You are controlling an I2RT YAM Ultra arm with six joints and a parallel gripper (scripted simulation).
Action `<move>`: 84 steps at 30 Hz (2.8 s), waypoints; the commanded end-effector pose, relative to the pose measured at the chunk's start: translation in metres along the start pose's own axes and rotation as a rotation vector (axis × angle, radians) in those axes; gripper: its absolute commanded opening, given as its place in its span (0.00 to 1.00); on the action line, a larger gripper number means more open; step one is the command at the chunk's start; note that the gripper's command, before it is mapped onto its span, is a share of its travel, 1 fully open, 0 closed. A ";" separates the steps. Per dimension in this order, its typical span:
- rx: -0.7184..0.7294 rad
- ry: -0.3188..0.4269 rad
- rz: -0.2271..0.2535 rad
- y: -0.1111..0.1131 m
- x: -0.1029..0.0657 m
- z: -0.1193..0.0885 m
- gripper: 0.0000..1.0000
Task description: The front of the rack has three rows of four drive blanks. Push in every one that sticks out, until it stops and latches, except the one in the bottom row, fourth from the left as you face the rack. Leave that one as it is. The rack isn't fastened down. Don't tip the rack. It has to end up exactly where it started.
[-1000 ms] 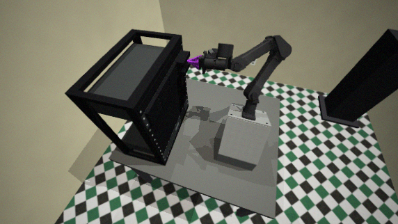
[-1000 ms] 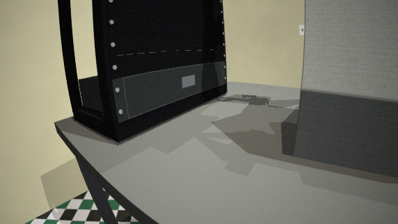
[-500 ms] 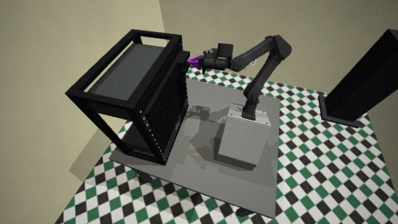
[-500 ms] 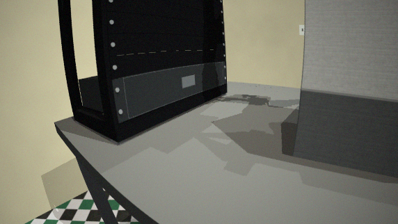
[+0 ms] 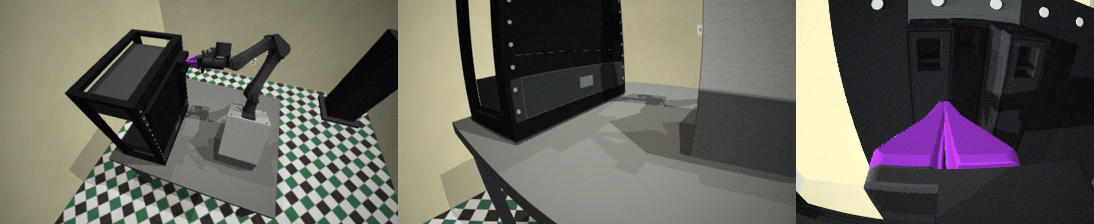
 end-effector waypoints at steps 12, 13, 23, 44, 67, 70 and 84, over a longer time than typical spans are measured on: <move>0.022 -0.002 0.103 0.030 0.006 0.006 0.00; 0.022 -0.002 0.103 0.030 0.007 0.007 0.00; 0.022 -0.002 0.103 0.040 0.016 0.008 0.00; 0.022 -0.002 0.103 0.040 0.016 0.008 0.00; 0.022 -0.002 0.103 0.047 0.020 0.010 0.00; 0.022 -0.002 0.103 0.047 0.020 0.010 0.00; 0.022 -0.002 0.103 0.051 0.023 0.011 0.00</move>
Point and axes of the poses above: the point where the finger pads meet when closed, its own x axis out along the fingers, its own y axis across the jaws, z = x × y, the point moved 9 cm from there along -x, back along the fingers, and after that the axes turned 6 degrees about -x, right-handed, at the moved point
